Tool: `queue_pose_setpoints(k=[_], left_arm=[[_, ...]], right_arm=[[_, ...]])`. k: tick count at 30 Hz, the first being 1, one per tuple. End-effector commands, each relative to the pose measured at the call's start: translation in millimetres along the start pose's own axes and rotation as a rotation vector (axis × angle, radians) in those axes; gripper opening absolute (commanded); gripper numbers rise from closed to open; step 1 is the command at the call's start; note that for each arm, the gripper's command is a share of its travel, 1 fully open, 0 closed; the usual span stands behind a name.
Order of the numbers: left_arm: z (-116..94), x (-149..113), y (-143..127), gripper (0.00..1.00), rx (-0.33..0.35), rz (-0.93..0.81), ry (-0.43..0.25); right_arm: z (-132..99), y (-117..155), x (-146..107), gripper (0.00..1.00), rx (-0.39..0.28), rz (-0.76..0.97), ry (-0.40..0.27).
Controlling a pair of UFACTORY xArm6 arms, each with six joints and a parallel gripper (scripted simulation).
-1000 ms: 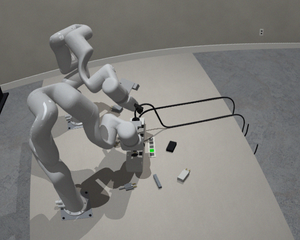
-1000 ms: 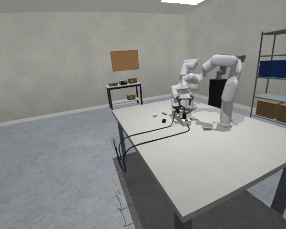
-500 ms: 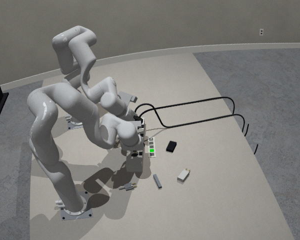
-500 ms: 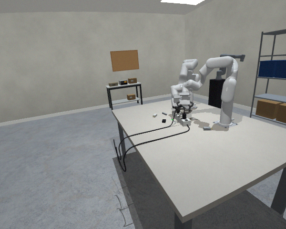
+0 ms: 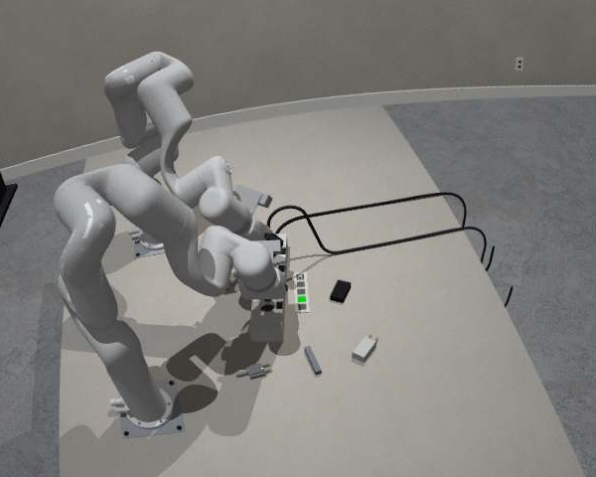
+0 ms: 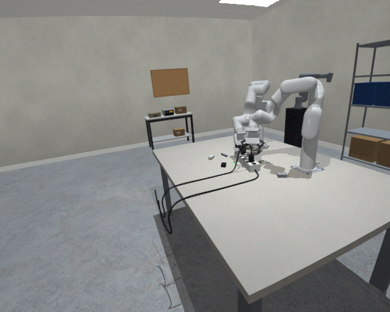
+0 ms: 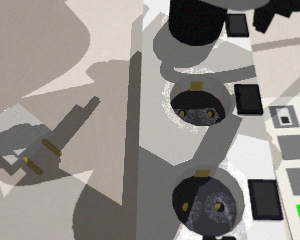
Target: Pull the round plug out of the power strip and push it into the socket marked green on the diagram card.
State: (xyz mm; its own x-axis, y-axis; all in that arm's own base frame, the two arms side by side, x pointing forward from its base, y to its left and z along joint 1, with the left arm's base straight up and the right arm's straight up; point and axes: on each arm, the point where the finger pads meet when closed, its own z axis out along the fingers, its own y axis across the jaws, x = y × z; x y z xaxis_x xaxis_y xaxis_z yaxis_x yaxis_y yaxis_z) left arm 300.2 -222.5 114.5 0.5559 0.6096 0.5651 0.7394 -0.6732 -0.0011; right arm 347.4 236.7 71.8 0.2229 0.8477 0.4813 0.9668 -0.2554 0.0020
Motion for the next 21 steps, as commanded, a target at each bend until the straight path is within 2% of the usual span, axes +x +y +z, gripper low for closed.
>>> queue_pose_setpoints(k=[1,14,17,21], left_arm=[[5,0,1,1.00,-0.001,-0.002,0.000],[27,0,0,1.00,-0.002,-0.002,-0.001],[25,0,0,1.00,-0.002,-0.002,0.000],[36,0,0,1.00,-0.002,-0.002,-0.001]], right_arm=[[0,0,-1,0.00,0.001,0.001,-0.001],[0,0,-1,0.00,0.001,0.001,-0.001],[0,0,-1,0.00,0.001,0.001,-0.001],[0,0,-1,0.00,0.001,0.001,-0.001]])
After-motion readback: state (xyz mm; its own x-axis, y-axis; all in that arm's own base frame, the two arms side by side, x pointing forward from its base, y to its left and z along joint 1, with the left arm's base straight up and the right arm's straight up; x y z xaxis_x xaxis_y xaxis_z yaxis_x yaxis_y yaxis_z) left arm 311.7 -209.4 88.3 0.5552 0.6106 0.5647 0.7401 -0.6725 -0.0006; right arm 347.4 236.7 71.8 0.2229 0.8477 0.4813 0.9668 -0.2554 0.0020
